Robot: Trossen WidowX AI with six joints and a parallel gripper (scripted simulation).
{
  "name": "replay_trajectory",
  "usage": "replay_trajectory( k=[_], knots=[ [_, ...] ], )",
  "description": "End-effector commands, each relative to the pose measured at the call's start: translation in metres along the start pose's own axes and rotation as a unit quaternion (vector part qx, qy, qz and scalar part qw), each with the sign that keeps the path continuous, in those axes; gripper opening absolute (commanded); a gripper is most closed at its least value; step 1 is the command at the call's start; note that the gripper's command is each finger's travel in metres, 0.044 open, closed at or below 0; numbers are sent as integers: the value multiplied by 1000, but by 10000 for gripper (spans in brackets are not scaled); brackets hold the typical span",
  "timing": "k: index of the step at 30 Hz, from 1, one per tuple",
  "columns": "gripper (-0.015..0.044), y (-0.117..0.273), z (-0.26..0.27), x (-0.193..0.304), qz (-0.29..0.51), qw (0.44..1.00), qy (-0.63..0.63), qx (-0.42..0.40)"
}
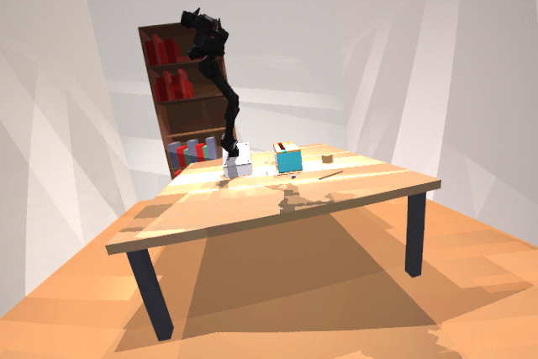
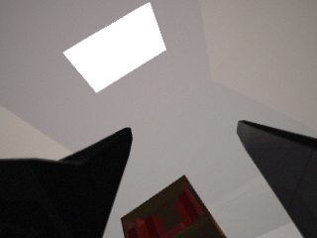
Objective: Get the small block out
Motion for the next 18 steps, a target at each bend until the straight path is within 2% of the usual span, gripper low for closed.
replay_trajectory(
  k=[1, 10, 13, 18],
  knots=[
    [400, 0, 1, 0, 0, 1000, 2, 0],
    [400, -18, 62, 49, -5, 986, 167, 12],
    [400, -21, 61, 56, -20, 980, 199, 20],
    [400, -46, 90, 105, 9, 951, 306, 29]
  ],
)
Point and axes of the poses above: the point midway between the two fingers, 35 mm back from their tips, its own y axis back along the fingers, its own z axis across the jaws, x = y × z, the point moved 10 cm from there along y, back along the fingers, and after that the axes turned 15 degrees about y, right-handed, at the moved point
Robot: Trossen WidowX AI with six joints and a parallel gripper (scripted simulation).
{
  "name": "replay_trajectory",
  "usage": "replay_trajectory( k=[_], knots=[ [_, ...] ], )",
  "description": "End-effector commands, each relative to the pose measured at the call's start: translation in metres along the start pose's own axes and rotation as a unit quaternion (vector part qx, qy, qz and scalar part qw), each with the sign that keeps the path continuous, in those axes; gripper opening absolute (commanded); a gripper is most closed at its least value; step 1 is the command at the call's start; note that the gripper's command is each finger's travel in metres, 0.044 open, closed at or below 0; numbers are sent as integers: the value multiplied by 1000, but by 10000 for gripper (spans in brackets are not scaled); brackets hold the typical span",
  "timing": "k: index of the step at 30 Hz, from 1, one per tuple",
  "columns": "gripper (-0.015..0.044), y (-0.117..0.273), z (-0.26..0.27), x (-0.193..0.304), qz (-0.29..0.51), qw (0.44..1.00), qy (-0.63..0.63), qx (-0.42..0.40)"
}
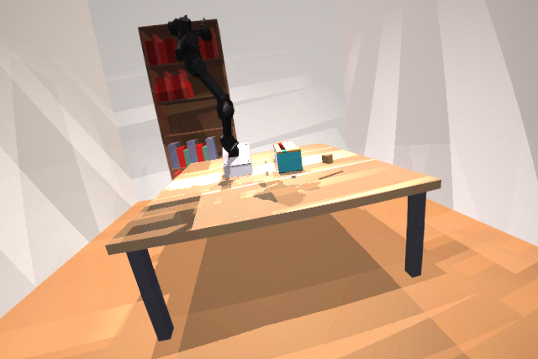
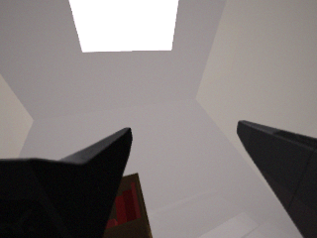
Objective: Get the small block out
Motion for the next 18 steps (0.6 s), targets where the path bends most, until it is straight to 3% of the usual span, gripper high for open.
replay_trajectory(
  k=[1, 18],
  knots=[
    [400, -20, 37, 28, 23, 995, 93, 1],
    [400, -108, 97, 171, 169, 919, 357, -8]
  ],
)
Point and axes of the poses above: the point midway between the two fingers, 35 mm back from their tips, its own y axis back along the fingers, its own z axis across the jaws, x = y × z, the point moved 10 cm from there along y, back along the fingers, and after that the axes turned 15 degrees about y, right-handed, at the moved point
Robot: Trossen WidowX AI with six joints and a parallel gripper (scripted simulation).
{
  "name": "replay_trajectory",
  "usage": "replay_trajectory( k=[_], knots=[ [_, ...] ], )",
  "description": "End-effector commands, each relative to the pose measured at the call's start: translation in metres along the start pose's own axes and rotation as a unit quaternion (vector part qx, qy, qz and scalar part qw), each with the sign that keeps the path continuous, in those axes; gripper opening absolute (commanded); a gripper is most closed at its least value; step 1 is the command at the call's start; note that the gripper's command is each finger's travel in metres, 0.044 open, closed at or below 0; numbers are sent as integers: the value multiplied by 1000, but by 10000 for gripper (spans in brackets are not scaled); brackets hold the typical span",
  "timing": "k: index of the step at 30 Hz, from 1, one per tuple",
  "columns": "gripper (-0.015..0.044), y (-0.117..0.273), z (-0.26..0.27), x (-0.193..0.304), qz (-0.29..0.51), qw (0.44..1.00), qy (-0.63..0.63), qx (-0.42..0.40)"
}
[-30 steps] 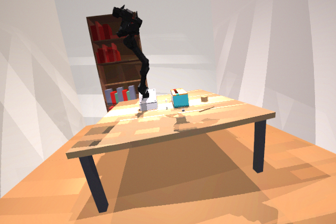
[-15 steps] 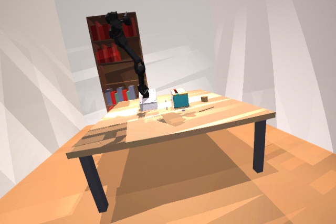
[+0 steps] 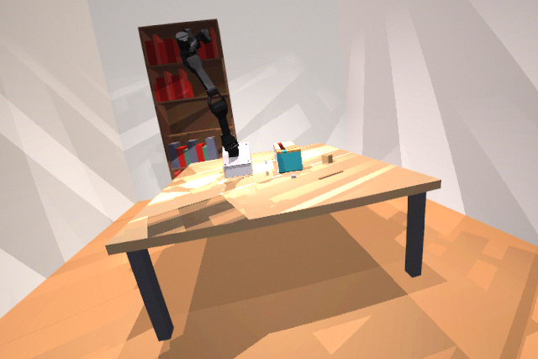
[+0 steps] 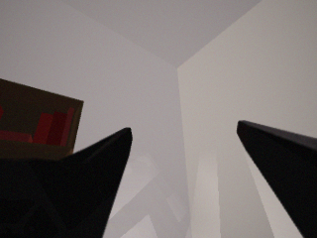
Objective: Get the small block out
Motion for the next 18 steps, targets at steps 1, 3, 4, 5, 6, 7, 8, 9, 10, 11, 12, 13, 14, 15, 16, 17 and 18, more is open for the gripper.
replay_trajectory(
  k=[1, 3, 4, 5, 6, 7, 8, 9, 10, 11, 12, 13, 14, 15, 16, 17, 18],
  knots=[
    [400, -36, 32, 29, 57, 996, 64, -13],
    [400, -53, 45, 46, 87, 992, 91, -19],
    [400, -62, 51, 55, 103, 989, 105, -23],
    [400, -70, 57, 65, 119, 985, 119, -27],
    [400, -78, 63, 75, 136, 981, 133, -32],
    [400, -86, 68, 86, 153, 977, 146, -37],
    [400, -93, 73, 97, 170, 972, 159, -42],
    [400, -101, 78, 108, 188, 966, 171, -47],
    [400, -108, 82, 120, 206, 960, 183, -53],
    [400, -115, 86, 132, 225, 953, 195, -59],
    [400, -121, 90, 145, 243, 946, 206, -65],
    [400, -127, 93, 158, 261, 938, 216, -71],
    [400, -133, 96, 171, 280, 930, 226, -77],
    [400, -137, 98, 184, 294, 922, 235, -87],
    [400, -142, 101, 198, 309, 914, 243, -97],
    [400, -146, 103, 211, 324, 906, 250, -108],
    [400, -149, 104, 225, 339, 897, 257, -118]
  ],
)
Point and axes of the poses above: the point midway between the two fingers, 35 mm back from their tips, its own y axis back along the fingers, its own z axis across the jaws, x = y × z, the point moved 10 cm from there along y, back along the fingers, and after that the axes turned 15 degrees about y, right-handed, at the moved point
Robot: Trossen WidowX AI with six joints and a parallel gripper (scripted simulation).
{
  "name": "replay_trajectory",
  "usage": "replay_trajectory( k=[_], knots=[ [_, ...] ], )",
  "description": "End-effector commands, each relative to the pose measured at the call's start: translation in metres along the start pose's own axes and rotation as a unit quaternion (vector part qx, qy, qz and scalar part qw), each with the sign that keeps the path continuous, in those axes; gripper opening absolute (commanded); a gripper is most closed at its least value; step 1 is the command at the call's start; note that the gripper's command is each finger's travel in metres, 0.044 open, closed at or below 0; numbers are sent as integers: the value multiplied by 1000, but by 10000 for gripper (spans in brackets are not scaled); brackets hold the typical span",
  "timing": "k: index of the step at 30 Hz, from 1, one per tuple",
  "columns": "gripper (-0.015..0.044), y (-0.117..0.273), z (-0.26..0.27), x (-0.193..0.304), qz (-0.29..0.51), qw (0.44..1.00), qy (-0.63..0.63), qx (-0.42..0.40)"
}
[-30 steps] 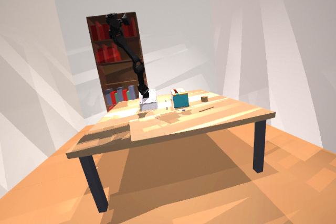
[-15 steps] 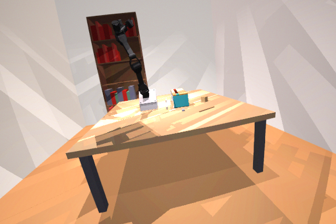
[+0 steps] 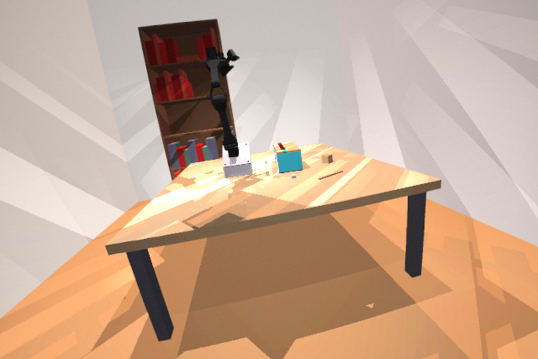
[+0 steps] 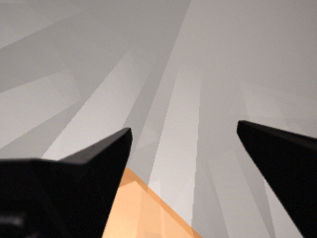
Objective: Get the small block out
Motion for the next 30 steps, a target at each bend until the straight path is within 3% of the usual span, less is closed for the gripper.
replay_trajectory(
  k=[1, 6, 16, 24, 30],
  knots=[
    [400, -48, 25, 32, 69, 995, 43, -50],
    [400, -96, 52, 76, 164, 977, 90, -106],
    [400, -154, 100, 170, 309, 910, 146, -236],
    [400, -179, 137, 274, 453, 796, 175, -361],
    [400, -176, 164, 355, 541, 675, 180, -468]
  ],
)
Point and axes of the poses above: the point midway between the two fingers, 35 mm back from their tips, its own y axis back along the fingers, its own z axis across the jaws, x = y × z, the point moved 10 cm from there along y, back along the fingers, and after that the axes turned 15 degrees about y, right-handed, at the moved point
